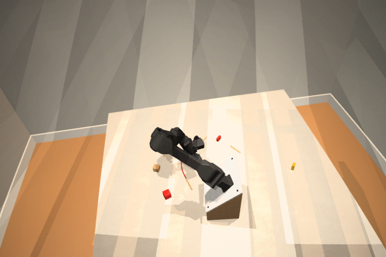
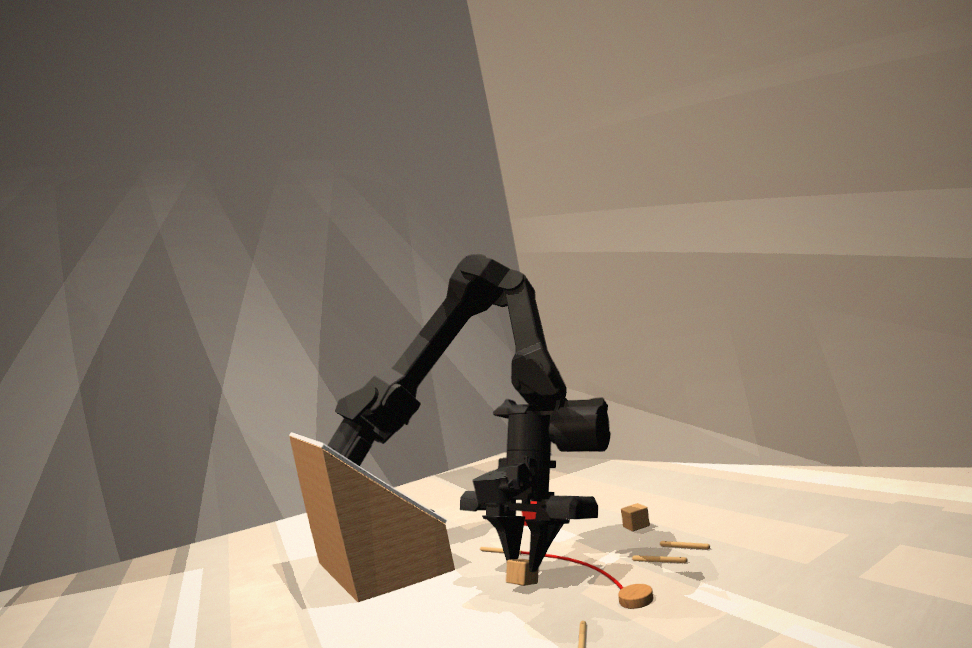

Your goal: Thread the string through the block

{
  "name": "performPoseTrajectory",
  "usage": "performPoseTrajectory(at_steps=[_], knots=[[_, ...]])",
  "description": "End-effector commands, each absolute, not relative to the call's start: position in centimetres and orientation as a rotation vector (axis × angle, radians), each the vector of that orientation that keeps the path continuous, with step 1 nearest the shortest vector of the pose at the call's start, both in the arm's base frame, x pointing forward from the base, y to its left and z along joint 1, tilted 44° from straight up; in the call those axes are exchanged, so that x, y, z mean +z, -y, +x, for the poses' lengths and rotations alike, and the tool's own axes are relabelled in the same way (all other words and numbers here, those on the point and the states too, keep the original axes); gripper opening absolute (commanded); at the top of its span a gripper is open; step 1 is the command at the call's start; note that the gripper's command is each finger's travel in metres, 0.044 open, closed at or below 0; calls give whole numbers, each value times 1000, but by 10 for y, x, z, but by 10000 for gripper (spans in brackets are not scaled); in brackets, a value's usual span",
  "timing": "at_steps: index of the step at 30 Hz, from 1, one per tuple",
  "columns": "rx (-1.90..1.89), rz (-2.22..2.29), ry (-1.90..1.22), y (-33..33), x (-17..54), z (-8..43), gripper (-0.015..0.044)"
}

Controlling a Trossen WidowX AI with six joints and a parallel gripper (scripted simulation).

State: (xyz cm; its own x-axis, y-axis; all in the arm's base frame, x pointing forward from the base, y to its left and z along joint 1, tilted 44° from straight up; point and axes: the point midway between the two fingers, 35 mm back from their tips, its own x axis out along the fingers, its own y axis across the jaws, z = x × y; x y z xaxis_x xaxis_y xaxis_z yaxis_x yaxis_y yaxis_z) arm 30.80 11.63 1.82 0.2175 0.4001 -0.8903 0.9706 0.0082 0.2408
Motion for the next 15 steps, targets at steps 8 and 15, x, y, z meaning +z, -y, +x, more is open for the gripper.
performPoseTrajectory(at_steps=[8, 15], knots=[[-861, 1480, -1231, -124, 22, 309, 0], [-883, 1458, -1200, -127, 23, 309, 0]])
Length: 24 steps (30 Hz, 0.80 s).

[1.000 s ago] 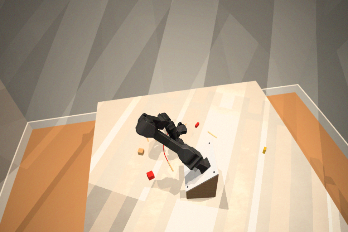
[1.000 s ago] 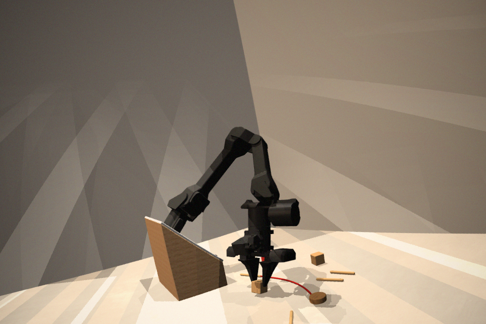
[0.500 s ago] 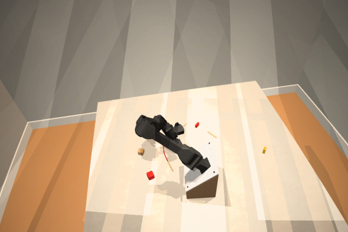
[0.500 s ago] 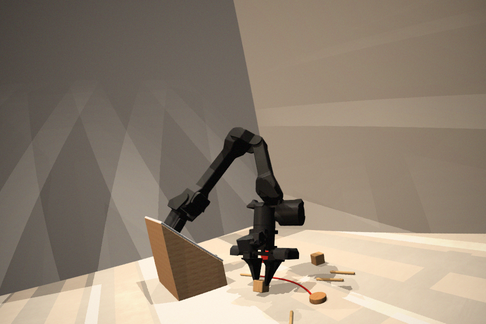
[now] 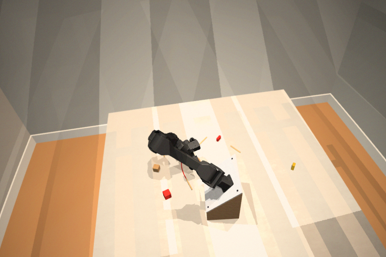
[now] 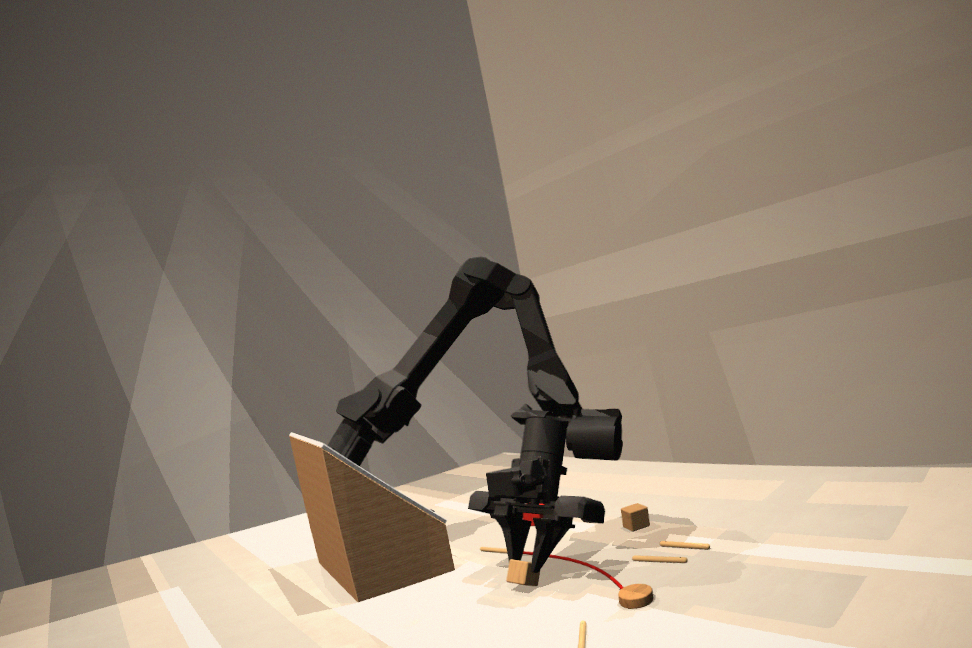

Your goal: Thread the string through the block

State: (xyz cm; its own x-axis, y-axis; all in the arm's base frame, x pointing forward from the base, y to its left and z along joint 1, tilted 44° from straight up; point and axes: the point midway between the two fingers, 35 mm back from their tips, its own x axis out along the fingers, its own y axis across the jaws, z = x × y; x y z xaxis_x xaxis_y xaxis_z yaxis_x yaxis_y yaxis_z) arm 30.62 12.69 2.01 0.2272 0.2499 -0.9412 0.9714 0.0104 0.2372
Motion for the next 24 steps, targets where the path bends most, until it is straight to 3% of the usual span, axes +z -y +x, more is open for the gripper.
performPoseTrajectory(at_steps=[1, 24], knots=[[-883, 1458, -1200, -127, 23, 309, 0], [-1053, 1295, -1012, -142, 25, 308, 0]])
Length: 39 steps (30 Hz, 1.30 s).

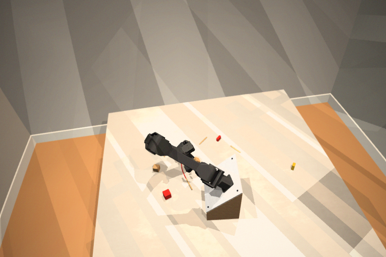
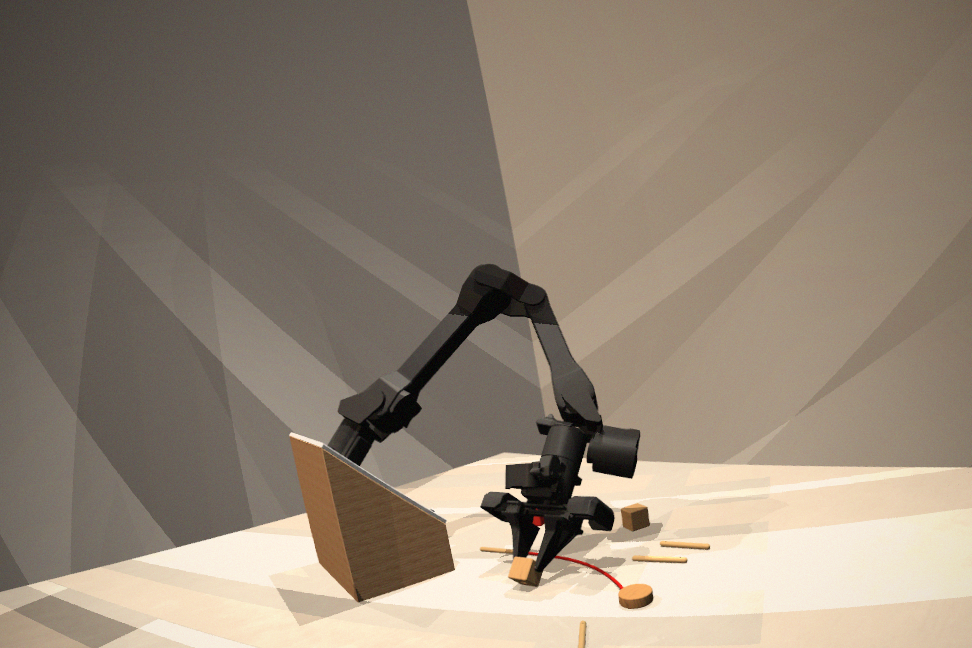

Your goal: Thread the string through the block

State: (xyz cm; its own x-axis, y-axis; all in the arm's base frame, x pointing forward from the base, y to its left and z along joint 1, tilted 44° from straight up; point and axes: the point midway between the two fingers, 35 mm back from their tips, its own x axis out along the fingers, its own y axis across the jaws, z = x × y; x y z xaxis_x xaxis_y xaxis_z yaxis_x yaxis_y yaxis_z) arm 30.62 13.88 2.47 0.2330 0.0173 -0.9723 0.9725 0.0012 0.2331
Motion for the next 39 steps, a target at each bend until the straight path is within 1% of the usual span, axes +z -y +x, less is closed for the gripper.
performPoseTrajectory(at_steps=[1, 9, 10, 18, 23, 39], knots=[[-1062, 1285, -1001, -143, 25, 308, 0], [-1121, 1209, -909, -149, 27, 307, 0], [-1099, 1238, -951, -146, 26, 306, 26], [-1100, 1238, -951, -145, 29, 306, 236], [-1101, 1240, -943, -138, 87, 293, 239], [-1101, 1240, -942, -138, 89, 292, 239]])
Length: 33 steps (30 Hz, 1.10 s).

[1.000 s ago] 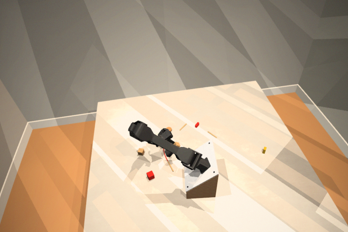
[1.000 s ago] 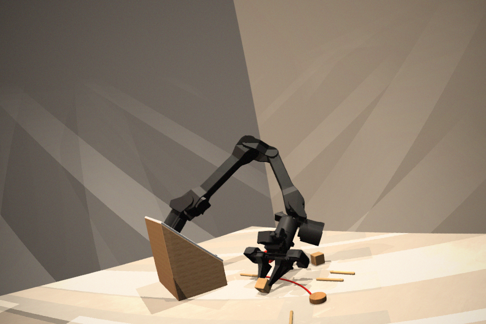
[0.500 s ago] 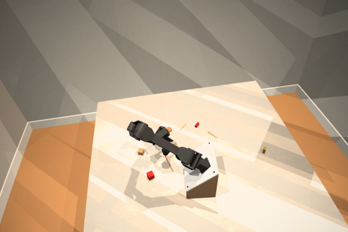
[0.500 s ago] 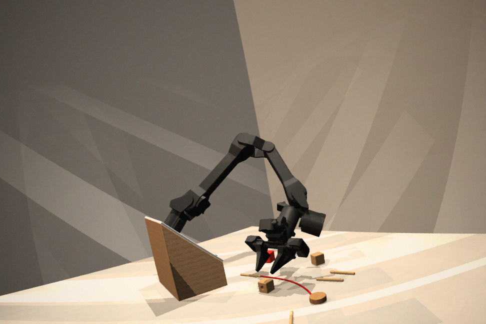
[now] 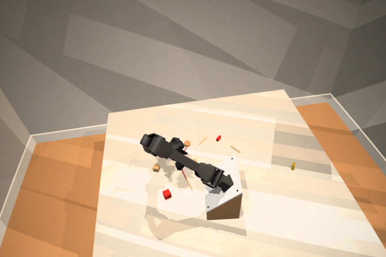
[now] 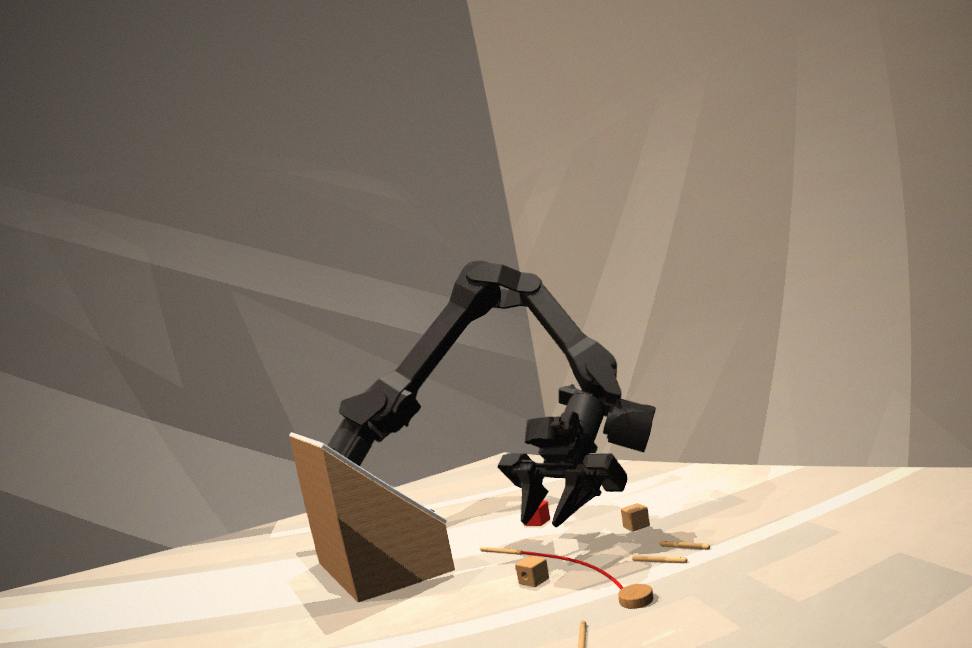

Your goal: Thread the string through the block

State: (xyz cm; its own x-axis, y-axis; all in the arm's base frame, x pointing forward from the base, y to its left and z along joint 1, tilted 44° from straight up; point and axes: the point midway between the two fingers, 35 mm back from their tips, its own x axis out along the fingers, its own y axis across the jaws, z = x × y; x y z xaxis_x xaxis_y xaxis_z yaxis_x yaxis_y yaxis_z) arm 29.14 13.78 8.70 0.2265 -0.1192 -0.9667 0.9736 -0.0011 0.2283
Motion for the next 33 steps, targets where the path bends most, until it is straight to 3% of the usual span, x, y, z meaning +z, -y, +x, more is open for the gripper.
performPoseTrajectory(at_steps=[1, 9, 18, 33], knots=[[-1101, 1240, -942, -138, 89, 292, 239], [-705, 850, -1281, -132, 71, 292, 440], [-6, 352, -1468, -124, 54, 294, 440], [684, -81, -1291, -116, 46, 296, 440]])
